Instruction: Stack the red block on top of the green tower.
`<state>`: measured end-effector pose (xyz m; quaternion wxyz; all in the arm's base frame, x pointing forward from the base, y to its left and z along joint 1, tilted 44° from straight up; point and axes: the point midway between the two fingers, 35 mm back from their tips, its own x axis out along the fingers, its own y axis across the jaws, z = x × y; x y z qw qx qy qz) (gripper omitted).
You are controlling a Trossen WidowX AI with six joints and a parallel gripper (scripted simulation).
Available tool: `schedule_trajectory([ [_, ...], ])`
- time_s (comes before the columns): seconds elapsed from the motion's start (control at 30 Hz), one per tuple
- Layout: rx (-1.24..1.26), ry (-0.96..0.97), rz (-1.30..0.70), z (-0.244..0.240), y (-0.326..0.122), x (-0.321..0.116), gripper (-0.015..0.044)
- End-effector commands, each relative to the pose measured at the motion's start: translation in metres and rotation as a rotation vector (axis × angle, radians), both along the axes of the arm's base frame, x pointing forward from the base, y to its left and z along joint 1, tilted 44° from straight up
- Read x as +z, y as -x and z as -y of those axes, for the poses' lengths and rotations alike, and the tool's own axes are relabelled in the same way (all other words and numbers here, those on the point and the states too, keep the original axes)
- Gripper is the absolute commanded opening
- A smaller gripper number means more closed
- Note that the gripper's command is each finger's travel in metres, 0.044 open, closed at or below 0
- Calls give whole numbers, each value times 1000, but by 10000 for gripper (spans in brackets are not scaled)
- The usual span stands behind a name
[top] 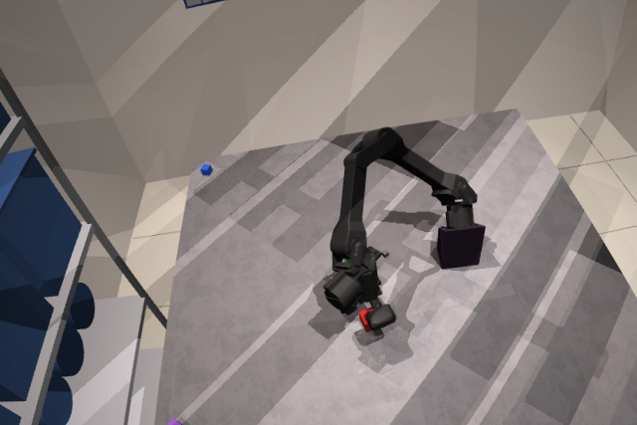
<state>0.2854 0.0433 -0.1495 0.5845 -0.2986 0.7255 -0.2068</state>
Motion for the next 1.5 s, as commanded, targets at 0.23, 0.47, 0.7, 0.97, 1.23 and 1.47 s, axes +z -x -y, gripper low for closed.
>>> schedule_trajectory([
  [0.23, 9, 1, 4, 10, 0, -11, 440],
  [0.47, 9, 1, 4, 18, 2, -19, 440],
  [0.7, 9, 2, 4, 25, 3, -27, 440],
  [0.97, 9, 3, 3, 34, 6, -36, 440],
  [1.23, 9, 4, 3, 36, 6, -38, 440],
  [1.47, 9, 4, 3, 36, 6, -38, 440],
])
